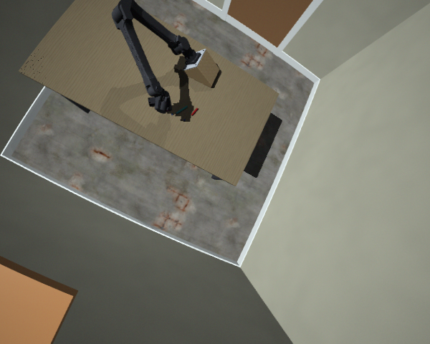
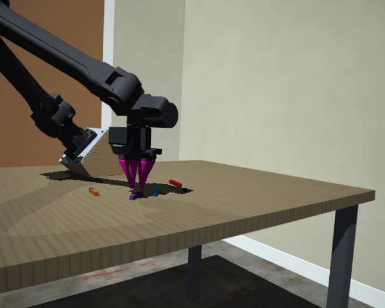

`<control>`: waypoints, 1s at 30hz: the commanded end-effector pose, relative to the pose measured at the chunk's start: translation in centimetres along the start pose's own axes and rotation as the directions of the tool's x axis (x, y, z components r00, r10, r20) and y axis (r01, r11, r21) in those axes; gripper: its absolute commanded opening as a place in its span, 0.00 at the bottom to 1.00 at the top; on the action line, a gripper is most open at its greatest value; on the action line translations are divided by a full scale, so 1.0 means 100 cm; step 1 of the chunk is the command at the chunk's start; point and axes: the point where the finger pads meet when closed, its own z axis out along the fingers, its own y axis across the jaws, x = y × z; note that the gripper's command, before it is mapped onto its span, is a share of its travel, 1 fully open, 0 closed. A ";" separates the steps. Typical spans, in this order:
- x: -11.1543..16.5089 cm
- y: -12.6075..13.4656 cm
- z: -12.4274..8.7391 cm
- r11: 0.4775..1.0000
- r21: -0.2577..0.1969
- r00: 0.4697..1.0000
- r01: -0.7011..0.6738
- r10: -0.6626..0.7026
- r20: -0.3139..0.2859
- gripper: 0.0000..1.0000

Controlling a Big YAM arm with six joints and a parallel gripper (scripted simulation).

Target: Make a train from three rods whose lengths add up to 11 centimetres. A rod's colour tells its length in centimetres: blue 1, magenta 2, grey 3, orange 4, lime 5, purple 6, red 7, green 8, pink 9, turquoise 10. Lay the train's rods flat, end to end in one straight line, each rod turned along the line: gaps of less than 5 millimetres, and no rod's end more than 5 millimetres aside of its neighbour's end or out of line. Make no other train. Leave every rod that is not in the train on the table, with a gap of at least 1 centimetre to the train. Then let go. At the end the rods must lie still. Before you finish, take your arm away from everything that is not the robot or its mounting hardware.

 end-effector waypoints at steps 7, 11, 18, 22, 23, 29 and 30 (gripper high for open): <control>0.002 0.011 -0.003 1.000 -0.016 1.000 -0.009 0.009 0.011 0.23; 0.002 0.011 -0.003 1.000 -0.016 1.000 -0.009 0.009 0.011 0.23; 0.001 0.013 -0.004 1.000 -0.019 1.000 -0.011 0.011 0.012 0.23; -0.001 0.016 -0.006 1.000 -0.024 1.000 -0.014 0.015 0.014 0.23; -0.001 0.016 -0.006 1.000 -0.024 1.000 -0.014 0.015 0.014 0.23; -0.002 0.017 -0.006 1.000 -0.025 1.000 -0.015 0.016 0.014 0.23; -0.001 0.016 -0.006 1.000 -0.022 1.000 -0.013 0.013 0.013 0.23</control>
